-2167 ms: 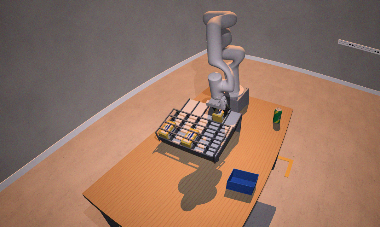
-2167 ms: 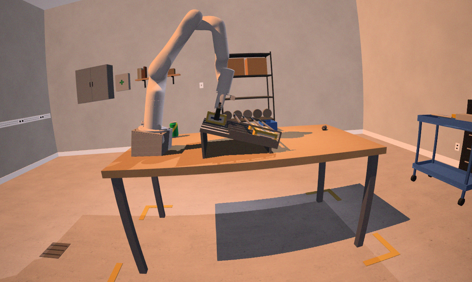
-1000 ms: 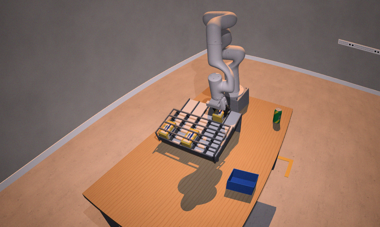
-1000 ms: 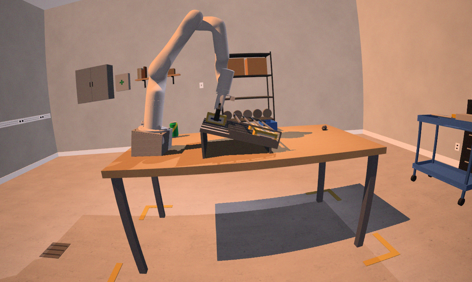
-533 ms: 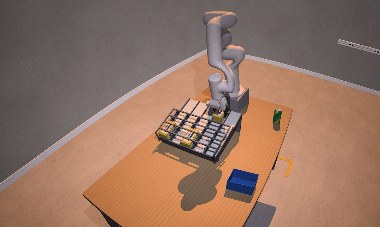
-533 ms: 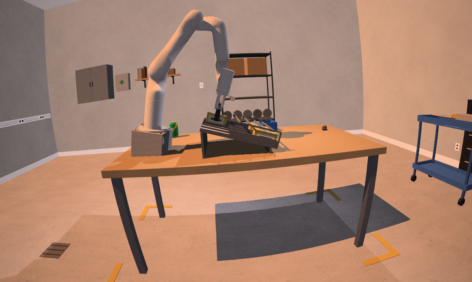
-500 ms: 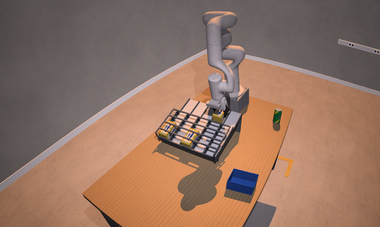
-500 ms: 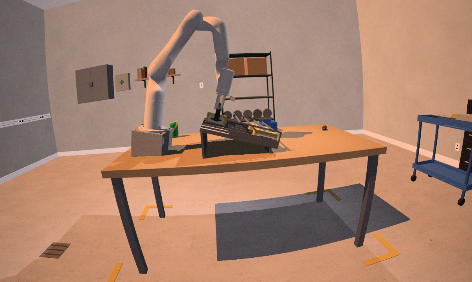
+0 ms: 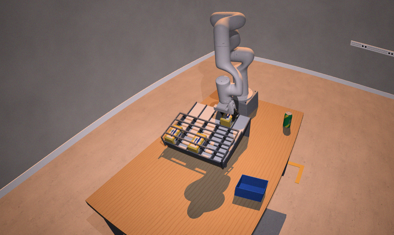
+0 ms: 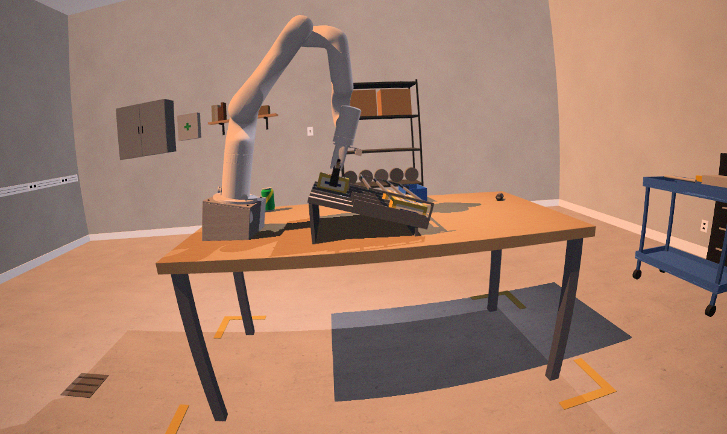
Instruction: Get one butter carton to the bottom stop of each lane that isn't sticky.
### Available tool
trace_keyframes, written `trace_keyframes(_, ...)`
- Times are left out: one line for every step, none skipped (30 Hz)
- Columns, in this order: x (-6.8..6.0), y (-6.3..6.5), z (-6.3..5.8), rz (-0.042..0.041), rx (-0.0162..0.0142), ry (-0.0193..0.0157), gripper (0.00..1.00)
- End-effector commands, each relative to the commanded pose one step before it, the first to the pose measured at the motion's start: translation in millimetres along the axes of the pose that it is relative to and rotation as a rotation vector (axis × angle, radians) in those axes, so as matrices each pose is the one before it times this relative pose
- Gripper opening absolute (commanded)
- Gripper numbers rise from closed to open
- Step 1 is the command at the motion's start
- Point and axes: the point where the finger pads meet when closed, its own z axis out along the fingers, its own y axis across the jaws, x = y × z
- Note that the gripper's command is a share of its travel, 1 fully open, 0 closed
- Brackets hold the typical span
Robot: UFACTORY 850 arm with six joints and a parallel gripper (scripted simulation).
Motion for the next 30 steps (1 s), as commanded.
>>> trace_keyframes(0.60, -0.15, -0.57, -0.00005, 0.00029, 0.00144, 0.76)
trace_keyframes(0.00, 0.00, 0.00, 0.00000, 0.00000, 0.00000, 0.76)
trace_keyframes(0.00, 0.00, 0.00, 0.00000, 0.00000, 0.00000, 0.76)
trace_keyframes(0.00, 0.00, 0.00, 0.00000, 0.00000, 0.00000, 0.76)
trace_keyframes(0.00, 0.00, 0.00, 0.00000, 0.00000, 0.00000, 0.76)
trace_keyframes(0.00, 0.00, 0.00, 0.00000, 0.00000, 0.00000, 0.76)
trace_keyframes(0.00, 0.00, 0.00, 0.00000, 0.00000, 0.00000, 0.76)
trace_keyframes(0.00, 0.00, 0.00, 0.00000, 0.00000, 0.00000, 0.76)
trace_keyframes(0.00, 0.00, 0.00, 0.00000, 0.00000, 0.00000, 0.76)
trace_keyframes(0.00, 0.00, 0.00, 0.00000, 0.00000, 0.00000, 0.76)
trace_keyframes(0.00, 0.00, 0.00, 0.00000, 0.00000, 0.00000, 0.76)
trace_keyframes(0.00, 0.00, 0.00, 0.00000, 0.00000, 0.00000, 0.76)
trace_keyframes(0.00, 0.00, 0.00, 0.00000, 0.00000, 0.00000, 0.76)
trace_keyframes(0.00, 0.00, 0.00, 0.00000, 0.00000, 0.00000, 0.76)
trace_keyframes(0.07, -0.01, -0.04, -0.00001, 0.00003, 0.00018, 0.78)
trace_keyframes(0.00, 0.00, 0.00, 0.00000, 0.00000, 0.00000, 0.78)
trace_keyframes(0.00, 0.00, 0.00, 0.00000, 0.00000, 0.00000, 0.78)
trace_keyframes(0.00, 0.00, 0.00, 0.00000, 0.00000, 0.00000, 0.78)
trace_keyframes(0.00, 0.00, 0.00, 0.00000, 0.00000, 0.00000, 0.78)
trace_keyframes(0.00, 0.00, 0.00, 0.00000, 0.00000, 0.00000, 0.78)
trace_keyframes(0.00, 0.00, 0.00, 0.00000, 0.00000, 0.00000, 0.78)
trace_keyframes(0.00, 0.00, 0.00, 0.00000, 0.00000, 0.00000, 0.78)
trace_keyframes(0.00, 0.00, 0.00, 0.00000, 0.00000, 0.00000, 0.78)
trace_keyframes(0.00, 0.00, 0.00, 0.00000, 0.00000, 0.00000, 0.78)
trace_keyframes(0.00, 0.00, 0.00, 0.00000, 0.00000, 0.00000, 0.78)
trace_keyframes(0.00, 0.00, 0.00, 0.00000, 0.00000, 0.00000, 0.78)
trace_keyframes(0.00, 0.00, 0.00, 0.00000, 0.00000, 0.00000, 0.78)
trace_keyframes(0.00, 0.00, 0.00, 0.00000, 0.00000, 0.00000, 0.78)
trace_keyframes(0.00, 0.00, 0.00, 0.00000, 0.00000, 0.00000, 0.78)
trace_keyframes(0.00, 0.00, 0.00, 0.00000, 0.00000, 0.00000, 0.78)
